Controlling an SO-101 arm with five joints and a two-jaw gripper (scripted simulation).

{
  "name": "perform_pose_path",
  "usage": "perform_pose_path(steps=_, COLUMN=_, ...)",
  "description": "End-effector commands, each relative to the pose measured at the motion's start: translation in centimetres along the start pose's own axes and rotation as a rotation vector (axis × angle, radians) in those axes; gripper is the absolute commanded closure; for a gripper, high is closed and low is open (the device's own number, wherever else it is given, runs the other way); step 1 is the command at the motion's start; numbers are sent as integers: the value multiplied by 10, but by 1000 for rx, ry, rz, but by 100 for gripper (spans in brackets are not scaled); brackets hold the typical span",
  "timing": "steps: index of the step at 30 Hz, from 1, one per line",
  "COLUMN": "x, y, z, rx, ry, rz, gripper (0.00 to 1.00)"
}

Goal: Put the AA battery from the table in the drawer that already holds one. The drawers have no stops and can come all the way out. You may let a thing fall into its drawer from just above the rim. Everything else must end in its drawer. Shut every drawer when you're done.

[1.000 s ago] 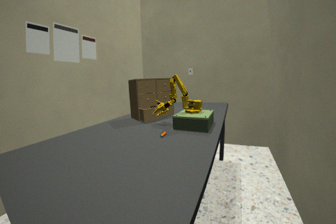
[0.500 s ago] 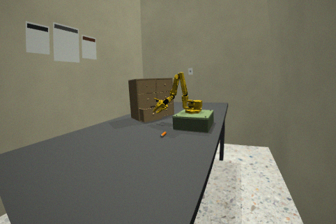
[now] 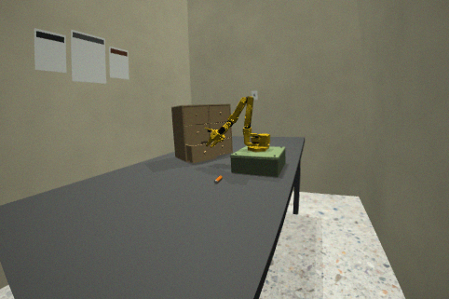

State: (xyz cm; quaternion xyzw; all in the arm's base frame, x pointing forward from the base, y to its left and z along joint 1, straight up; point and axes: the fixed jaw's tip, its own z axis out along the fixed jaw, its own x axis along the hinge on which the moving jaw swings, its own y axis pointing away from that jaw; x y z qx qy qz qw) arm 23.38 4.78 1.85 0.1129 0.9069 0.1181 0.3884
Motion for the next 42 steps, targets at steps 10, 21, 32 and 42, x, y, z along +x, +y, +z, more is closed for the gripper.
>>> perform_pose_path(steps=10, x=2, y=-3, z=-25, rx=44, ry=97, rz=-136, gripper=79)
perform_pose_path(steps=21, x=8, y=-6, z=-43, rx=60, ry=161, rz=-233, gripper=79)
perform_pose_path(steps=32, x=17, y=-11, z=-63, rx=69, ry=226, rz=-328, gripper=79)
perform_pose_path(steps=42, x=31, y=-17, z=-84, rx=73, ry=301, rz=-433, gripper=79)
